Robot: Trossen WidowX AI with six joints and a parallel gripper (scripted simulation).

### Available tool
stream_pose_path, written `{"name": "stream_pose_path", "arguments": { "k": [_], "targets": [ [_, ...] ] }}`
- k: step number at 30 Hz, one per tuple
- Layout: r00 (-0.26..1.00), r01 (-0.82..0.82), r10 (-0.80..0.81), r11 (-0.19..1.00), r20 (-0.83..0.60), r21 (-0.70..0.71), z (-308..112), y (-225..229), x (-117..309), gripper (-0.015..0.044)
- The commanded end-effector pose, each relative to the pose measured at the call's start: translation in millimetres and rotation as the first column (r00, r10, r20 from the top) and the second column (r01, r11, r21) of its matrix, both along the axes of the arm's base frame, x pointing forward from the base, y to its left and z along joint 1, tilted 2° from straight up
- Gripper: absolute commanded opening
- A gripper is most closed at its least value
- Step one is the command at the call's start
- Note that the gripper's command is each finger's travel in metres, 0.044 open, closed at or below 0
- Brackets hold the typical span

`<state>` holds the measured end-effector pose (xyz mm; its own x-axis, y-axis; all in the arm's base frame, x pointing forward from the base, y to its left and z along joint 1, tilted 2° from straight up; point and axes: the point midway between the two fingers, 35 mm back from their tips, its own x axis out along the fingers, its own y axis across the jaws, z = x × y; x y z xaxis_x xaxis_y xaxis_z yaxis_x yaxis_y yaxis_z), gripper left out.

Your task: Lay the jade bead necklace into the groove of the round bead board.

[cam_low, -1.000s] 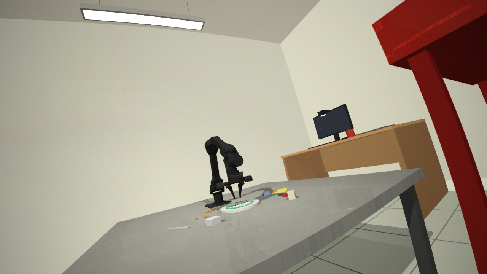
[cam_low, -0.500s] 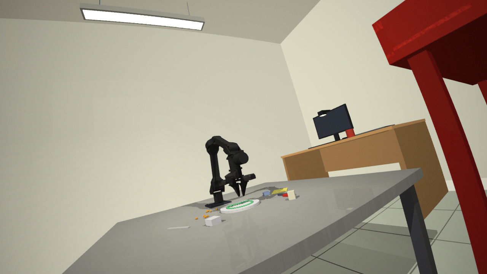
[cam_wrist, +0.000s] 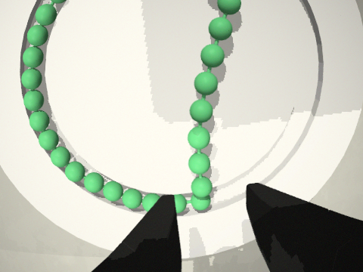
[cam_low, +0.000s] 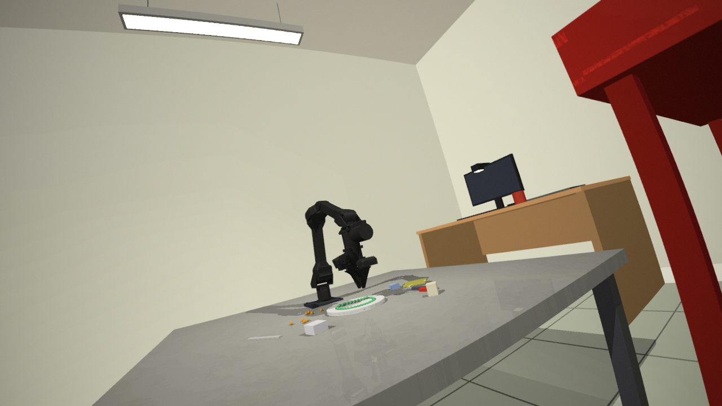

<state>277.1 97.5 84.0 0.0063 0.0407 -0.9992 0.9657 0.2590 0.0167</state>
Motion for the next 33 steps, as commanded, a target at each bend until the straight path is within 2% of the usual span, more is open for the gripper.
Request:
{"name": "stream_pose_path", "arguments": {
  "k": [1, 6, 11, 33],
  "targets": [
    [1.0, 0.022, -0.022, 1.0, -0.006, 0.002, -1, 1, -1, 0.012],
    [1.0, 0.022, -0.022, 1.0, -0.006, 0.002, -16, 2, -1, 0.012],
    [1.0, 0.014, -0.014, 1.0, 0.005, 0.003, -9, 1, 1, 0.012],
    [1.0, 0.022, -0.022, 1.0, -0.006, 0.002, -40, 3, -1, 0.012]
  ]
}}
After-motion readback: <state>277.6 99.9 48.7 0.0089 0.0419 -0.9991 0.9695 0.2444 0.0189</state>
